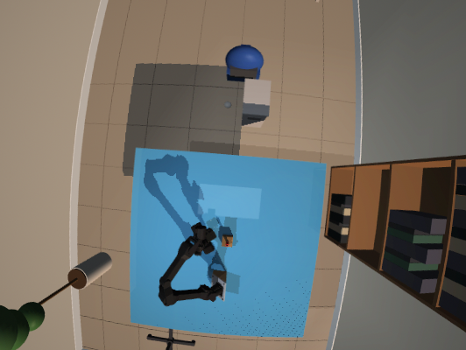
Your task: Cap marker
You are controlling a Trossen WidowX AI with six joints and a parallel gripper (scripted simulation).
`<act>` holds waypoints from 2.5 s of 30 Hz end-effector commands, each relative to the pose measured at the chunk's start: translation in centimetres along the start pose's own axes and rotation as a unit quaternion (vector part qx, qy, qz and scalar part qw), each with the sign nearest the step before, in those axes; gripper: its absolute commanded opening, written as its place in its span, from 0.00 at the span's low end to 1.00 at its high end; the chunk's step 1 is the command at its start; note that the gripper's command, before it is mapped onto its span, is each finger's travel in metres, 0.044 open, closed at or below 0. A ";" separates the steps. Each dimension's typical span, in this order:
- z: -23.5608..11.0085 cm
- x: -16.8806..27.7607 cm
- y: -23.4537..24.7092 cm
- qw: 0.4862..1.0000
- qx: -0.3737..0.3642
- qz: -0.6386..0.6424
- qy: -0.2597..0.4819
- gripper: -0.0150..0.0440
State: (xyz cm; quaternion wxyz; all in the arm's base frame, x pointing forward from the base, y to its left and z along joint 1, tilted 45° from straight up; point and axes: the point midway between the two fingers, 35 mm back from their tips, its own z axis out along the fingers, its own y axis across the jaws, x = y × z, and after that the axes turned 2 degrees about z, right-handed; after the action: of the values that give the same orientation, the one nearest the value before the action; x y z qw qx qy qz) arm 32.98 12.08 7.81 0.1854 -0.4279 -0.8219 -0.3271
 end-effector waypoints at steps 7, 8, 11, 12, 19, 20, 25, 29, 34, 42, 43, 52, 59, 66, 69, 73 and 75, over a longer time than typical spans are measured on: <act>1.8 0.0 -0.1 1.000 -0.001 0.004 0.004 0.66; 2.0 0.0 -0.1 1.000 -0.001 0.004 0.004 0.66; 2.5 0.0 -0.1 1.000 -0.002 0.004 0.004 0.66; 2.6 0.0 -0.1 1.000 -0.002 0.004 0.004 0.66; 3.2 0.1 -0.1 1.000 -0.002 0.004 0.004 0.57; 3.2 0.1 -0.1 1.000 -0.002 0.004 0.004 0.53; 3.2 0.1 -0.1 1.000 -0.002 0.004 0.004 0.44; 3.2 0.1 -0.1 1.000 -0.002 0.004 0.004 0.39; 2.5 0.0 -0.1 1.000 -0.002 0.004 0.004 0.25; 0.2 -0.1 0.0 1.000 -0.001 0.004 0.003 0.25; -0.1 -0.1 0.0 1.000 -0.001 0.004 0.003 0.25; -2.7 -0.1 -0.1 1.000 -0.001 0.005 0.003 0.25; -3.0 -0.3 -0.3 1.000 -0.001 0.005 0.002 0.25; -4.0 -2.5 -1.8 1.000 0.001 0.006 -0.005 0.25; -4.5 -3.4 -2.5 1.000 0.002 0.006 -0.007 0.25; -5.1 -4.6 -3.5 1.000 0.004 0.007 -0.009 0.25; -5.3 -5.1 -4.0 1.000 0.004 0.007 -0.010 0.25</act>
State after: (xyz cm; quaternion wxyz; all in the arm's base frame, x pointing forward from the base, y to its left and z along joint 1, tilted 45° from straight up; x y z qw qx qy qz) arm 32.92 5.20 7.95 0.1797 -0.4337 -0.8217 -0.3231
